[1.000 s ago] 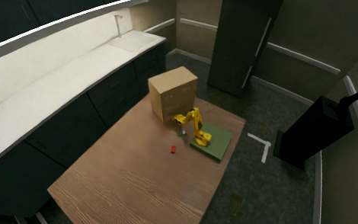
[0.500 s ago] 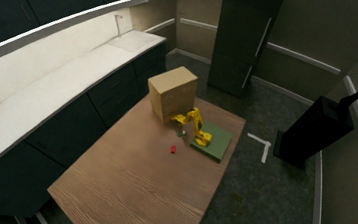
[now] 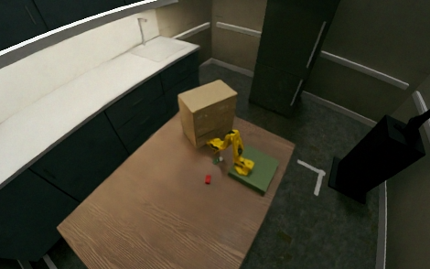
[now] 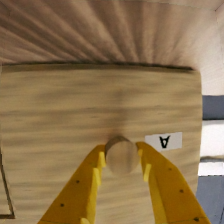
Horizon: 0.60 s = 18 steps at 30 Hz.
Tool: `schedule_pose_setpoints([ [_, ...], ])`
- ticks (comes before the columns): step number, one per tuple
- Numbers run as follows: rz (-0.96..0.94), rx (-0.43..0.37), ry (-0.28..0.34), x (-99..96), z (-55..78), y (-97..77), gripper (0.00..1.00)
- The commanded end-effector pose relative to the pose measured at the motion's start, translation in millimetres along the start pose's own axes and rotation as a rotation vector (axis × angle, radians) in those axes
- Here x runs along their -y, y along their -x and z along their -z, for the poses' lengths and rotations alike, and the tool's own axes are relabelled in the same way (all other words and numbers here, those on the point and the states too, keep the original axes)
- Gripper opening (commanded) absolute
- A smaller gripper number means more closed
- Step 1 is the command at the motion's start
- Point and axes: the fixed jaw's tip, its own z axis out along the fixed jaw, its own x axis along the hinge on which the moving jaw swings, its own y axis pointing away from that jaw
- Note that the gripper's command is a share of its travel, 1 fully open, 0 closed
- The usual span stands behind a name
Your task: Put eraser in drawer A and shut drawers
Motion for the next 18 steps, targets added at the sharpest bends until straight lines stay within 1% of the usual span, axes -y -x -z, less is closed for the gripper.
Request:
schedule_pose_setpoints([
  [1, -0.006, -0.001, 0.003, -0.7, 3.0, 0.2, 0.00],
  [10, -0.006, -0.001, 0.003, -0.7, 3.0, 0.2, 0.00],
  [18, -0.004, -0.001, -0.001, 0.4, 6.8, 2.3, 0.00],
])
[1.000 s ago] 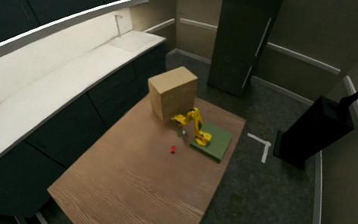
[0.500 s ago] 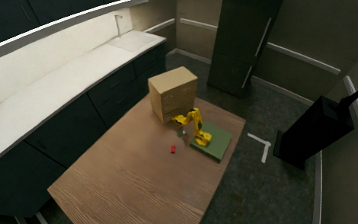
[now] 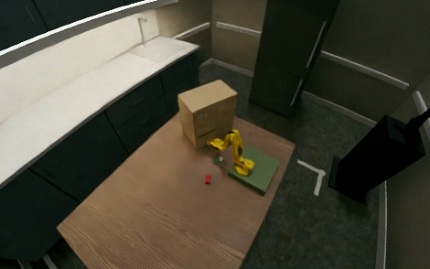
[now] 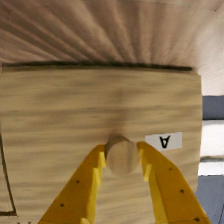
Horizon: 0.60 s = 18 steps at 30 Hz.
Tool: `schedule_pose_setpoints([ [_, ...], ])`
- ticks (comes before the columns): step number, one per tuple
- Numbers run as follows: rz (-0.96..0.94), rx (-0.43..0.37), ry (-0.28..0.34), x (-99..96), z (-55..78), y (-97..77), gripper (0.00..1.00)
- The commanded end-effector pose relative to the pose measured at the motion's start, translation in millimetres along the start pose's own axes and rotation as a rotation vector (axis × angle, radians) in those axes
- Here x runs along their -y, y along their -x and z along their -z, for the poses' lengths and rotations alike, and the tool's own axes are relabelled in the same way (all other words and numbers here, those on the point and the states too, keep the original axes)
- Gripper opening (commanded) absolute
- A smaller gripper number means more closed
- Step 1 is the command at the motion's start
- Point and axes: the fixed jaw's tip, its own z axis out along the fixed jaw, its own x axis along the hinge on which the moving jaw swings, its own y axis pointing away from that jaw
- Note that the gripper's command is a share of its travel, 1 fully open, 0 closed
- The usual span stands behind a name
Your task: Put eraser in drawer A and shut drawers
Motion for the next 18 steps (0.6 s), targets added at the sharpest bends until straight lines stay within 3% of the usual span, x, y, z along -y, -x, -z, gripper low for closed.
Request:
schedule_pose_setpoints([
  [1, -0.005, -0.001, 0.000, 0.0, 4.5, 1.1, 0.00],
  [18, -0.003, -0.001, -0.003, 1.0, 8.3, 3.0, 0.00],
])
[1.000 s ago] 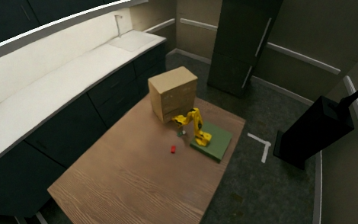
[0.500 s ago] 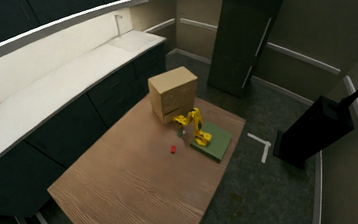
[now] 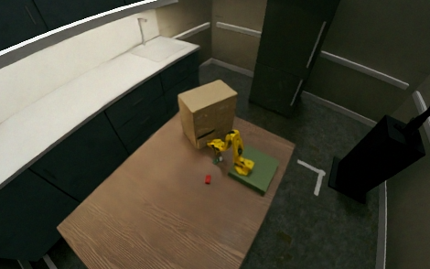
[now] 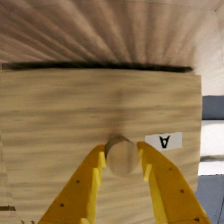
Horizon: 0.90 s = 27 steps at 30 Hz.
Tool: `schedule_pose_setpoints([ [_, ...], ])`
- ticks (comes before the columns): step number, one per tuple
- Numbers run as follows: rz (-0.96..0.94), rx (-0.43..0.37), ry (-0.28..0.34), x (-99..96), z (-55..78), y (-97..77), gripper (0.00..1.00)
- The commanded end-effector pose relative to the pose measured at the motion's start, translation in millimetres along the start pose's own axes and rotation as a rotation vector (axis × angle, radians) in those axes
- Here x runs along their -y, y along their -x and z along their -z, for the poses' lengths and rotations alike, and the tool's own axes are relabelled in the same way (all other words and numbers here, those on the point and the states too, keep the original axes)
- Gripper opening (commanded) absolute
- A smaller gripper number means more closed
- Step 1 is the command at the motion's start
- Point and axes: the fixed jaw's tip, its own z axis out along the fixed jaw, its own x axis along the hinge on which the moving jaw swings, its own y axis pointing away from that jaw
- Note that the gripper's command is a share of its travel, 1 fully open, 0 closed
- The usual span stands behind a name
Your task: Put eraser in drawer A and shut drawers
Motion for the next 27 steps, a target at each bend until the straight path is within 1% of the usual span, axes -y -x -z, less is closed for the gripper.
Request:
schedule_pose_setpoints([
  [1, -0.005, -0.001, 0.001, -0.2, 2.9, 0.2, 0.00],
  [8, -0.005, -0.001, 0.001, -0.2, 2.9, 0.2, 0.00],
  [27, -0.001, -0.001, -0.007, 2.1, 11.0, 4.5, 0.00],
])
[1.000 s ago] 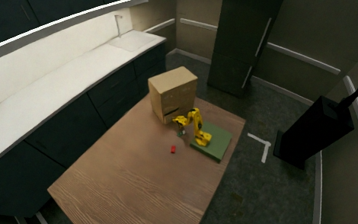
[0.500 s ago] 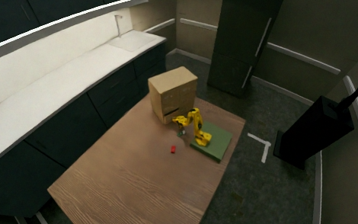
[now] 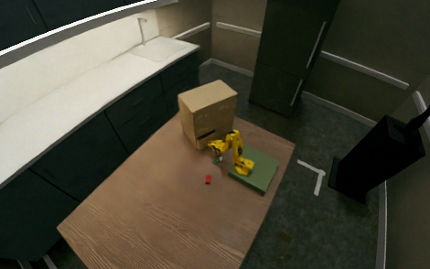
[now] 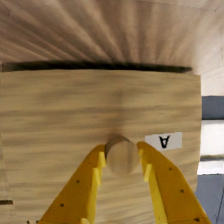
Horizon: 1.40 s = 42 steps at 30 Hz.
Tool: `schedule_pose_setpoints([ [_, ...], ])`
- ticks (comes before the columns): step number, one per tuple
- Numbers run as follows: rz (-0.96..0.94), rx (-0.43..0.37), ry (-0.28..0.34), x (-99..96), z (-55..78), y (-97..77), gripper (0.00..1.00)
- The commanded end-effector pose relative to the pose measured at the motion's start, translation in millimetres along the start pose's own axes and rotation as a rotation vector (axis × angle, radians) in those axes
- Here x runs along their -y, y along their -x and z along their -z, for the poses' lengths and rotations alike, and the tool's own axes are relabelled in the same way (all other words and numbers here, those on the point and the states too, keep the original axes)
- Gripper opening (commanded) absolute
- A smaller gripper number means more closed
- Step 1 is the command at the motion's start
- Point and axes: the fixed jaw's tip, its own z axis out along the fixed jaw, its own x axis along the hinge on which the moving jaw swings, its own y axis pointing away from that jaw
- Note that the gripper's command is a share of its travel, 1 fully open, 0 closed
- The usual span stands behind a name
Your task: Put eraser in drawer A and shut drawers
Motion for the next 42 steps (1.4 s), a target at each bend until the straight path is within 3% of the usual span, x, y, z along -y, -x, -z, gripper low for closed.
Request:
schedule_pose_setpoints([
  [1, -0.004, -0.001, -0.002, 0.4, 3.9, 0.7, 0.00],
  [42, 0.001, -0.001, -0.010, 2.8, 12.0, 5.0, 0.00],
])
